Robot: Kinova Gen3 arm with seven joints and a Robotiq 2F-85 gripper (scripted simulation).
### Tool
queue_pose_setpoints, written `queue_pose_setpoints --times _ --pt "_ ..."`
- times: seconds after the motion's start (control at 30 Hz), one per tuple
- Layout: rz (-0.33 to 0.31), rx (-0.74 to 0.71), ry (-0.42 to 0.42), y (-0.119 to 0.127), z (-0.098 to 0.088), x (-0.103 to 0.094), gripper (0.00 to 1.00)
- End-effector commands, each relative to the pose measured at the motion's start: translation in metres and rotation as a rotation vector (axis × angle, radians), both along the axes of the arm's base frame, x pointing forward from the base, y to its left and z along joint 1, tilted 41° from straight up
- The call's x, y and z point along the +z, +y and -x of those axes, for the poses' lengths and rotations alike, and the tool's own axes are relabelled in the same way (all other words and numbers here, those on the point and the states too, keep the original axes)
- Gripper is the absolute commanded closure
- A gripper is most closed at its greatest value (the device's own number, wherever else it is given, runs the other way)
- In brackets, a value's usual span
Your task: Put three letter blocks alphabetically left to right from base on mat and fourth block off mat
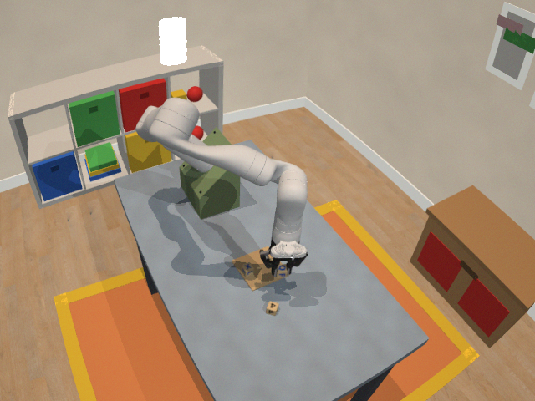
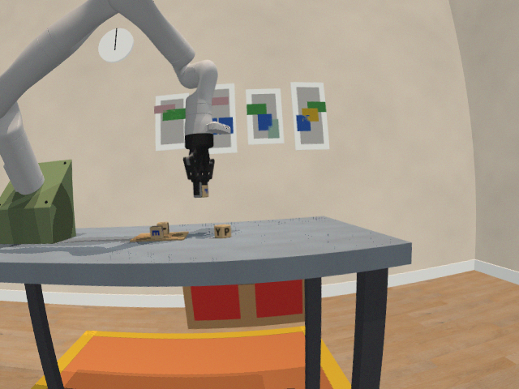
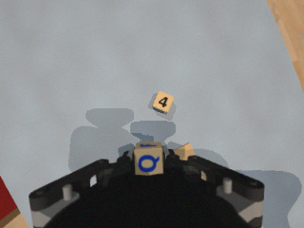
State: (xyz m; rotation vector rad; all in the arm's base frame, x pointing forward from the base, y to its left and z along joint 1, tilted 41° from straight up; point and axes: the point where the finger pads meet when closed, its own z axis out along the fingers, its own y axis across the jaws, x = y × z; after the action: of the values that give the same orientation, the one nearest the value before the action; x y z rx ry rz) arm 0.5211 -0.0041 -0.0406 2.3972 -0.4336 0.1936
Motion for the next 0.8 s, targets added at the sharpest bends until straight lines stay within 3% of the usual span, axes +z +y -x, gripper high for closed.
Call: queue_pose_setpoints --times 0.0,0.4,0.77 --pt "-0.002 0.002 -0.004 0.002 -0.001 0.002 0.74" --pt "-0.002 -0.008 -0.014 0.002 0.0 0.002 0.74" --pt "-0.005 -0.08 -0.08 0.004 0.01 0.0 0.74"
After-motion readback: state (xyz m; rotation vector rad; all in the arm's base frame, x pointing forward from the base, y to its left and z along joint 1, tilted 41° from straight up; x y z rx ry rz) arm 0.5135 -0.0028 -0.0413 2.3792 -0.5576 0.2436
